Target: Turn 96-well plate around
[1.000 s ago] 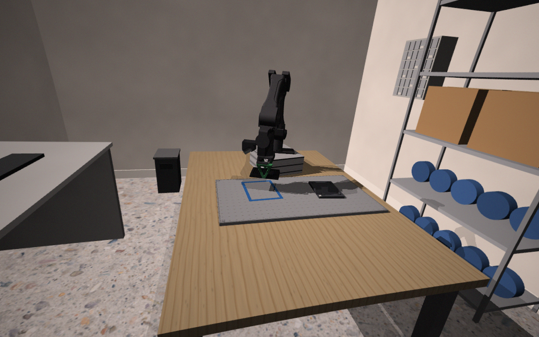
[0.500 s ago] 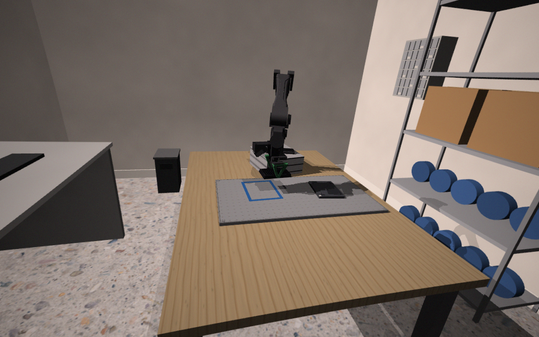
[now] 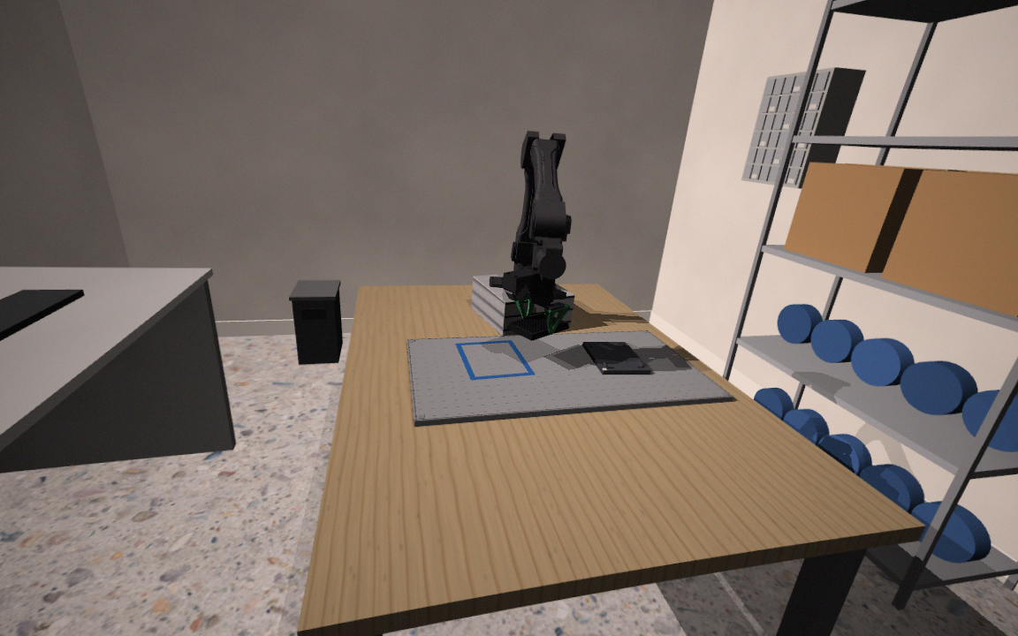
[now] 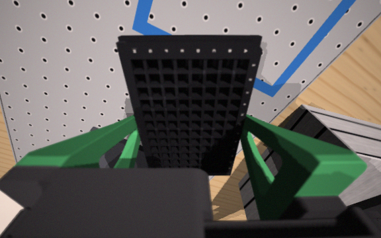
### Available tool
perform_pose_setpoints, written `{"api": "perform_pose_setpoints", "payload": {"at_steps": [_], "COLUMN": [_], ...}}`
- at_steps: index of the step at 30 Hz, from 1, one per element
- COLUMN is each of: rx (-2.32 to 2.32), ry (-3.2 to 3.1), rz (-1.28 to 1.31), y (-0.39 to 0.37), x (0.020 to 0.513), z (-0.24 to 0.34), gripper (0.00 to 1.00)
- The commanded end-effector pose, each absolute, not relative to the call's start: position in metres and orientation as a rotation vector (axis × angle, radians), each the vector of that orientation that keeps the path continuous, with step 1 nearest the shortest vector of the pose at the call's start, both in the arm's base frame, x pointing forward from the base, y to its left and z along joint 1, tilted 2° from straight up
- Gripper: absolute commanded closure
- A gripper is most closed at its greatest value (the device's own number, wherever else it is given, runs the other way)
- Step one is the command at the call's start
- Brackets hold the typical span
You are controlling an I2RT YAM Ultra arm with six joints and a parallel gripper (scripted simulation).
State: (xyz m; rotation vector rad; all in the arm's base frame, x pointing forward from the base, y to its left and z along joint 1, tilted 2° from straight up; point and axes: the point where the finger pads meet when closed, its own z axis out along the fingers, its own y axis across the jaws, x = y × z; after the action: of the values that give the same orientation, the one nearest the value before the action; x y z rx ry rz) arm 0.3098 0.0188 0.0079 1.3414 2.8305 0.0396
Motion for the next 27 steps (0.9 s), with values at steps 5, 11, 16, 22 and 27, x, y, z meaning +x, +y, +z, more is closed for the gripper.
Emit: {"api": "perform_pose_setpoints", "payload": {"at_steps": [5, 11, 16, 22, 27], "rx": [1.303, 1.303, 1.303, 1.303, 1.304], "ry": [2.824, 2.824, 2.825, 2.825, 2.825], "rz": [0.048, 0.048, 0.049, 0.050, 0.051], "y": [0.036, 0.056, 0.066, 0.087, 0.103], "x": [0.312, 0.310, 0.309, 0.307, 0.306], "z": [0.015, 0.016, 0.017, 0.018, 0.018], "gripper": [1.00, 1.00, 1.00, 1.00, 1.00]}}
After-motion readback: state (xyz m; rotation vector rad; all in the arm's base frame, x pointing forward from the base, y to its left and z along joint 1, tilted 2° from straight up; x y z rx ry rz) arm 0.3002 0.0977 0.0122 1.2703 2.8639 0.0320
